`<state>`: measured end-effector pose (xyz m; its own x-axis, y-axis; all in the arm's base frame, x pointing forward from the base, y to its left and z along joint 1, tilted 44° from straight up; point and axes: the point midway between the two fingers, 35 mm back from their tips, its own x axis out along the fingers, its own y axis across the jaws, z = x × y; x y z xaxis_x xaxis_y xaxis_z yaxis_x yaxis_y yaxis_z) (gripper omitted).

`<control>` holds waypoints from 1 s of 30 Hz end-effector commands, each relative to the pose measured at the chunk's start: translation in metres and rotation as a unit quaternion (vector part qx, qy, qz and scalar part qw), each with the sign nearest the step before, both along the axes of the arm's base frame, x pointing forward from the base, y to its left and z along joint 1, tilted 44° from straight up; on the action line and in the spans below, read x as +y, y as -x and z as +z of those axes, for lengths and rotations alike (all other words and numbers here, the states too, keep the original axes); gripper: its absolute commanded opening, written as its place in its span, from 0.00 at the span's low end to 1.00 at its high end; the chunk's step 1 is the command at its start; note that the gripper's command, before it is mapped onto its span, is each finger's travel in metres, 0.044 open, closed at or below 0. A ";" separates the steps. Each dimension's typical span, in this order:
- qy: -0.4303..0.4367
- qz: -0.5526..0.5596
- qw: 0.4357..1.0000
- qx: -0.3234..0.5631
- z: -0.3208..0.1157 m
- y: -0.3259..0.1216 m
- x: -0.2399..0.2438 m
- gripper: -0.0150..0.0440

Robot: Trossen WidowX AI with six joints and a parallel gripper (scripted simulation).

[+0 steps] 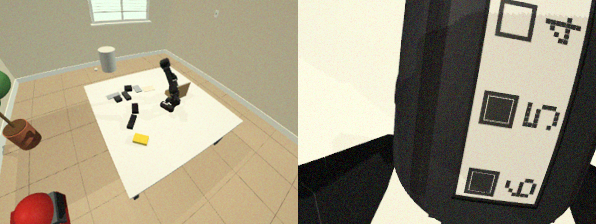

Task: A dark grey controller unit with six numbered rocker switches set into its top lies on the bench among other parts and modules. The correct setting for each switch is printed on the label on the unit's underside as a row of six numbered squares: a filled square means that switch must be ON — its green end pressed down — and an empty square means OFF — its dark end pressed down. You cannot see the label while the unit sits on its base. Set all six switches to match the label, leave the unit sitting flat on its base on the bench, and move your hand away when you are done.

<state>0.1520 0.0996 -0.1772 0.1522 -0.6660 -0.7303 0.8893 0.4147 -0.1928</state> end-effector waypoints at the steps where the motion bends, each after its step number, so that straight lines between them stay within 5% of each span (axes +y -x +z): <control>1: 0.001 0.003 1.000 -0.001 0.000 -0.001 -0.001 0.83; 7: 0.000 0.000 1.000 0.000 0.000 0.000 0.000 0.83; 11: 0.000 0.000 1.000 0.000 0.000 0.000 0.000 1.00; 20: 0.000 0.000 1.000 0.000 0.002 -0.001 0.000 1.00; 30: 0.002 0.000 1.000 0.000 0.068 -0.020 -0.012 1.00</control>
<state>0.1741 0.0922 -0.1135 0.1572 -0.6574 -0.7370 0.8965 0.4080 -0.1728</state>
